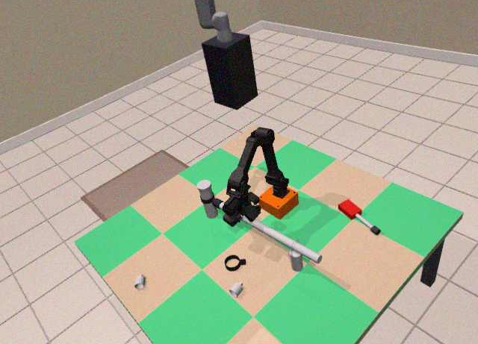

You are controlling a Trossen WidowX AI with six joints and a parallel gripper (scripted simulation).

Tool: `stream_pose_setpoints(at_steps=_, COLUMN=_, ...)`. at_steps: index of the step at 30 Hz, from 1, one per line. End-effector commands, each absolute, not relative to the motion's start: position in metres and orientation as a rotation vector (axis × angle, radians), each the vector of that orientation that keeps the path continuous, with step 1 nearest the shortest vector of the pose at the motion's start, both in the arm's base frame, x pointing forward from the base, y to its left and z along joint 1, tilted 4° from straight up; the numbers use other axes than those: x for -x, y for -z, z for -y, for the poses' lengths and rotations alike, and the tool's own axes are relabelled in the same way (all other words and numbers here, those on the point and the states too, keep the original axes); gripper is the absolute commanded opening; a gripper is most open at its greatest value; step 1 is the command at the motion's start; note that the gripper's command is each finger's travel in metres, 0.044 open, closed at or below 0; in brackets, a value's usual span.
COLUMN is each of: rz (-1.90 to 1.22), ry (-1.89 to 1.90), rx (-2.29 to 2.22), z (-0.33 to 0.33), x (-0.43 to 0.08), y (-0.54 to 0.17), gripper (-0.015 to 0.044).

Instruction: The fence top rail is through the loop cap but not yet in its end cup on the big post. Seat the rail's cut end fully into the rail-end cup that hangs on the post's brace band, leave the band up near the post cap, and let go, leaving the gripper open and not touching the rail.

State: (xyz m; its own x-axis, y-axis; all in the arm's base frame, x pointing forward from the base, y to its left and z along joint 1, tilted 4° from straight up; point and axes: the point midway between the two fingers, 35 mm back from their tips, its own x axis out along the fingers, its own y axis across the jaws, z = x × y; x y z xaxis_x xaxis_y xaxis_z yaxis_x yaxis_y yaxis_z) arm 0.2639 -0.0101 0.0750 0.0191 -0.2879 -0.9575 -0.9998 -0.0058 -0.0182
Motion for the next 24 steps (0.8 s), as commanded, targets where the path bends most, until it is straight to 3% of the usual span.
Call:
stream_pose_setpoints(at_steps=1, rz=-1.405, ry=-1.045, rx=1.432, z=0.0101, x=-0.2639, y=-0.0750, gripper=0.0000)
stream_pose_setpoints(at_steps=24, rz=-1.409, ry=-1.042, rx=1.438, z=0.0128, x=-0.2643, y=-0.0771, gripper=0.0000)
